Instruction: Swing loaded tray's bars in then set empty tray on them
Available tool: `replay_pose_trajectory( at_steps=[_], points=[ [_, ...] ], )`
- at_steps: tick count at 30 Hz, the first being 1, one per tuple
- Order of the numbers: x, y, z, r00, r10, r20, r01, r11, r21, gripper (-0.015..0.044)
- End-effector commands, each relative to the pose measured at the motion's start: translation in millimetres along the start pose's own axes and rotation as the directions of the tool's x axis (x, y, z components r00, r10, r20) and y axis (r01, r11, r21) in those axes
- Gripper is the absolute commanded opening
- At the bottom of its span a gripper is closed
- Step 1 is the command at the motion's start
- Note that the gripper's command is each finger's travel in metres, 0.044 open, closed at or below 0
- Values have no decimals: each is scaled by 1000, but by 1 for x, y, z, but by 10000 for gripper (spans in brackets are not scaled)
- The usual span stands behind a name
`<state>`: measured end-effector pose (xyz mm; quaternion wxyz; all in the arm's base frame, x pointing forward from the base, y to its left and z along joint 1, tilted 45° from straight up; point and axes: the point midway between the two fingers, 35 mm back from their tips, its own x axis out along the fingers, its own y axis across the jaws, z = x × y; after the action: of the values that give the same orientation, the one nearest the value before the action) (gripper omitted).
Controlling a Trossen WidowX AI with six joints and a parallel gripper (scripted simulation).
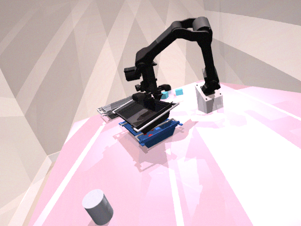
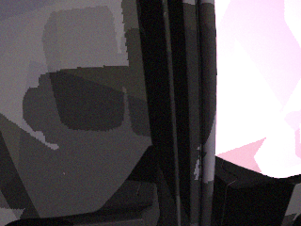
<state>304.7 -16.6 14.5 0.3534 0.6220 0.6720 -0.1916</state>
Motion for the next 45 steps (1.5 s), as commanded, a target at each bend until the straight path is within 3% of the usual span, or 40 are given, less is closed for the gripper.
replay_pose_trajectory(
  at_steps=[1,45],
  points=[
    [2,-1,-1,1000,-5,0,5,1000,1,0],
    [14,-6,-4,1000,-29,-1,29,1000,2,0]
  ],
)
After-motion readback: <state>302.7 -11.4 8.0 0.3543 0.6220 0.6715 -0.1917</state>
